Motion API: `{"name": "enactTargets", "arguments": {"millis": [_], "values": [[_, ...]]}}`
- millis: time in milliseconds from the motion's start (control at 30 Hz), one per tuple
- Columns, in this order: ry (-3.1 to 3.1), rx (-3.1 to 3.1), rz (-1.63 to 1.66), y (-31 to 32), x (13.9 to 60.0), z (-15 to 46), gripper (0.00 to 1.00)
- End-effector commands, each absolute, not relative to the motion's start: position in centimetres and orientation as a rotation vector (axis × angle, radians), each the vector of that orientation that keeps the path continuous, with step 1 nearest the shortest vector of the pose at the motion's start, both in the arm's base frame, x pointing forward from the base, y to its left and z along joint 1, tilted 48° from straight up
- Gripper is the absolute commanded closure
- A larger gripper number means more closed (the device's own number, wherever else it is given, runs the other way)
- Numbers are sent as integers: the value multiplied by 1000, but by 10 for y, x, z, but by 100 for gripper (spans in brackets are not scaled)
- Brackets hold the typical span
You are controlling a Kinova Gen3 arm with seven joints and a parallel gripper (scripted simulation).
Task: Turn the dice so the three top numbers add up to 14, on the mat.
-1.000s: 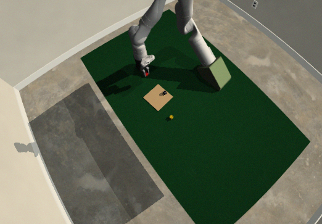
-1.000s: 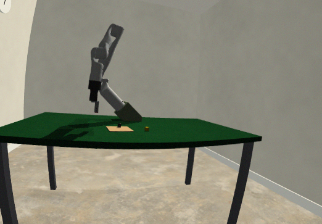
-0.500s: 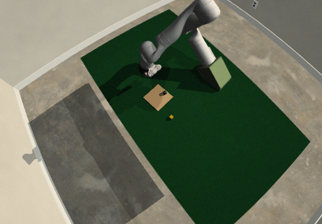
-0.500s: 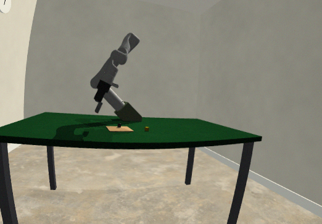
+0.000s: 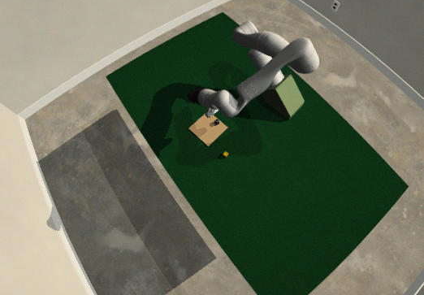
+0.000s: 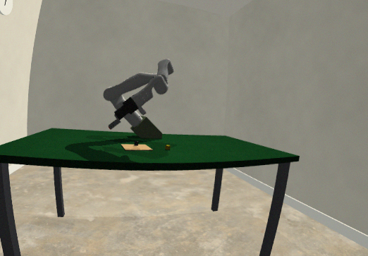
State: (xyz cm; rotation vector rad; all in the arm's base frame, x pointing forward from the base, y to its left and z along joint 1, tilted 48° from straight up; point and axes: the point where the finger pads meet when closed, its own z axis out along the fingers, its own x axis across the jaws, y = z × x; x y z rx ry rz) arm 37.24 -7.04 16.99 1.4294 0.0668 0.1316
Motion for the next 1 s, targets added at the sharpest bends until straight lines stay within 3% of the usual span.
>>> {"name": "enactTargets", "arguments": {"millis": [0, 967], "values": [[81, 1324, 145, -72, 374, 170, 60], [74, 1225, 168, -87, 377, 157, 60]]}}
